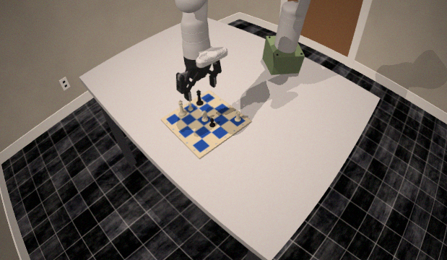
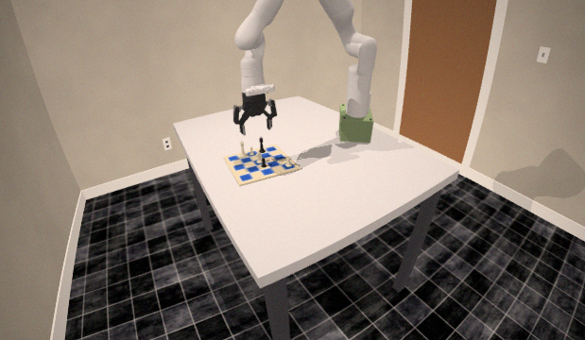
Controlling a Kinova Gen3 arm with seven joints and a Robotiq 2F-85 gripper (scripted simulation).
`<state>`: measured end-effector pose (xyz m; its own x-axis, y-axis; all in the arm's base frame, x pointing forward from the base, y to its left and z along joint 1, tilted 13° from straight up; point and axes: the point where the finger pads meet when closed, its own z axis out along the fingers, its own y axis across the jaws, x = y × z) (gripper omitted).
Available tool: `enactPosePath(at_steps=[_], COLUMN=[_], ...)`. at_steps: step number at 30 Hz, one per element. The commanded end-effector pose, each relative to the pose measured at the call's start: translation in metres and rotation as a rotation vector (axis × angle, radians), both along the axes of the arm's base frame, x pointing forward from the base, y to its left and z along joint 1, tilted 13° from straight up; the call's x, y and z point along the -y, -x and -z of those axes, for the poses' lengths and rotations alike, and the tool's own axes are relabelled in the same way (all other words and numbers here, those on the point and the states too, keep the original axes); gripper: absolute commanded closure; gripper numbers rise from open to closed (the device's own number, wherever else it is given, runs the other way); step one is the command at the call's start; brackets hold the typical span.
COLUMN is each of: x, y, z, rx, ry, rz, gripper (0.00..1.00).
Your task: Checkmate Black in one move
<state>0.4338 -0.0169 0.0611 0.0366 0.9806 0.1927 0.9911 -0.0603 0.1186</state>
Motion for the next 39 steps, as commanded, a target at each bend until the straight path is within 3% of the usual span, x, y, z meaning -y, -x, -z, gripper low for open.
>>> enactPosePath(at_steps=[1,8,22,39], x=[0.000,0.002,0.012,0.012], y=[-0.002,-0.002,0.006,0.008], z=[-0.007,-0.020,-0.071,-0.072], rx=[0.007,0.010,0.009,0.002], ry=[-0.002,-0.002,-0.002,-0.002], rz=[-0.003,-0.003,-0.004,-0.003], gripper=[0.00,0.00,0.00,0.00])
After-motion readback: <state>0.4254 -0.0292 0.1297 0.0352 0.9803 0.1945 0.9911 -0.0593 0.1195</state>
